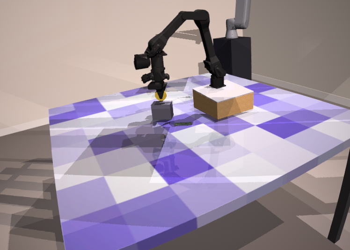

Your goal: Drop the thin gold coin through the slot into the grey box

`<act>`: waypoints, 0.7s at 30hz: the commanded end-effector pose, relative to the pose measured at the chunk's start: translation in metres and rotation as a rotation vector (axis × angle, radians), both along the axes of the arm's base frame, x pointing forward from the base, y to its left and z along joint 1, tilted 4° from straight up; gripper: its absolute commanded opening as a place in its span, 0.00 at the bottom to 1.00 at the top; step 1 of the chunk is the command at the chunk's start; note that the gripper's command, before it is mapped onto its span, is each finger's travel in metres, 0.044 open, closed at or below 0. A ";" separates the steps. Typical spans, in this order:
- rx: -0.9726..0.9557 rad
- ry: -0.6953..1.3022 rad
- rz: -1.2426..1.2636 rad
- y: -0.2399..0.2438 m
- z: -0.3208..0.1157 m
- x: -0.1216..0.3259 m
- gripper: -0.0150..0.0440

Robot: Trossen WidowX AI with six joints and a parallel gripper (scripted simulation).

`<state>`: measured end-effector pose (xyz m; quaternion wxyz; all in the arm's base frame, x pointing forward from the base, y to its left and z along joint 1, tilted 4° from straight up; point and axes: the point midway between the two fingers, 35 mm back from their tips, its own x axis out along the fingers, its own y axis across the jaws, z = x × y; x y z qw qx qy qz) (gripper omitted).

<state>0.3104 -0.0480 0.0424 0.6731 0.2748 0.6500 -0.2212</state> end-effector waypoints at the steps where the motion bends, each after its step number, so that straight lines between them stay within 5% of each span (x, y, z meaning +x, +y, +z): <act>1: 0.000 0.002 0.002 0.000 -0.003 0.000 0.25; 18: 0.001 0.002 -0.008 0.001 -0.010 0.000 0.25; 21: 0.000 0.000 0.000 0.000 -0.007 0.000 0.39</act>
